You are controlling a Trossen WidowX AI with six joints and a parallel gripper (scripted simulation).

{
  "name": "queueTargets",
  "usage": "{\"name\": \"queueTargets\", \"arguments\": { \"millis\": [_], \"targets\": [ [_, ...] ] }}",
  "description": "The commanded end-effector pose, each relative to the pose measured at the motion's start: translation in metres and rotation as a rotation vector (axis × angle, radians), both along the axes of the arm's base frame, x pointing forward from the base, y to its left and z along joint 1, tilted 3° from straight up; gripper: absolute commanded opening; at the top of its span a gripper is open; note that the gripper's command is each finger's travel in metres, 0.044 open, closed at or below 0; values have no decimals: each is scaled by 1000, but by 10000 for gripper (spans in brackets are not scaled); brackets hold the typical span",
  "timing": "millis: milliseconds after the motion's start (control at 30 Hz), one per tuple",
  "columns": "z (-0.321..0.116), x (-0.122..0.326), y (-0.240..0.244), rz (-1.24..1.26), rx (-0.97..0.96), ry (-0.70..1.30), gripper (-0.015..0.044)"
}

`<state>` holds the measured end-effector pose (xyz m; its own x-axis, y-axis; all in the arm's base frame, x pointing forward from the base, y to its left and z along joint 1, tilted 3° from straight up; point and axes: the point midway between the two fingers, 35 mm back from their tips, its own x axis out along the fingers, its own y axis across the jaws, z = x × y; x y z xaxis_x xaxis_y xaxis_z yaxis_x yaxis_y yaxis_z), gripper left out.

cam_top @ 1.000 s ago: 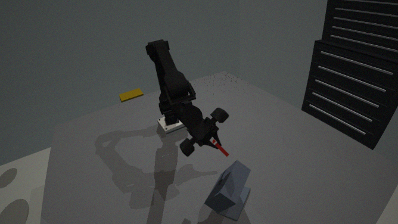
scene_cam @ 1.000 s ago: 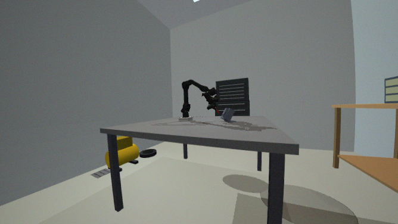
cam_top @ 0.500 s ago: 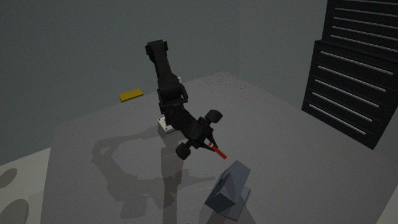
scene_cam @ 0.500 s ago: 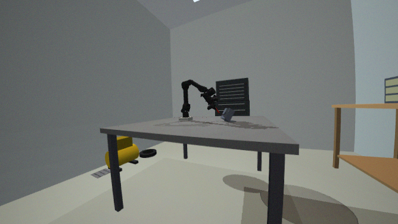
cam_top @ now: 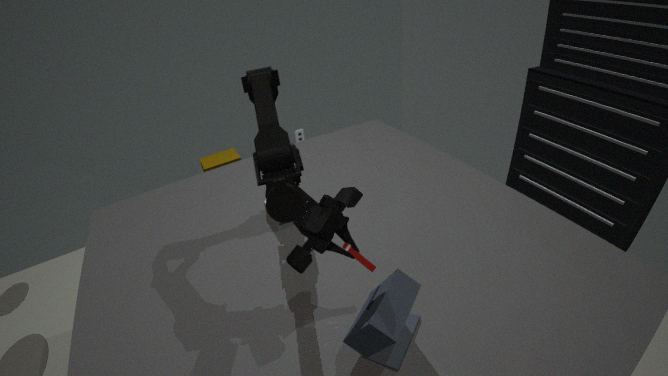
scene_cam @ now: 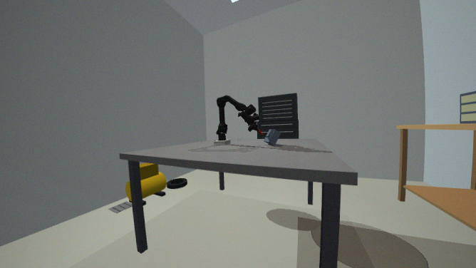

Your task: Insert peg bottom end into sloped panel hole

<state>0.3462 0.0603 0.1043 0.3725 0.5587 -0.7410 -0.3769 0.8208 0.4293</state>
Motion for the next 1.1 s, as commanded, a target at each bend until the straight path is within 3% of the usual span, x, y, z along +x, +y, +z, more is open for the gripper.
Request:
{"name": "queueTargets", "arguments": {
  "millis": [0,1067],
  "targets": [
    [-1,0,-4,17,1,-27,0],
    [7,7,-45,134,-47,-314,0]
  ]
}}
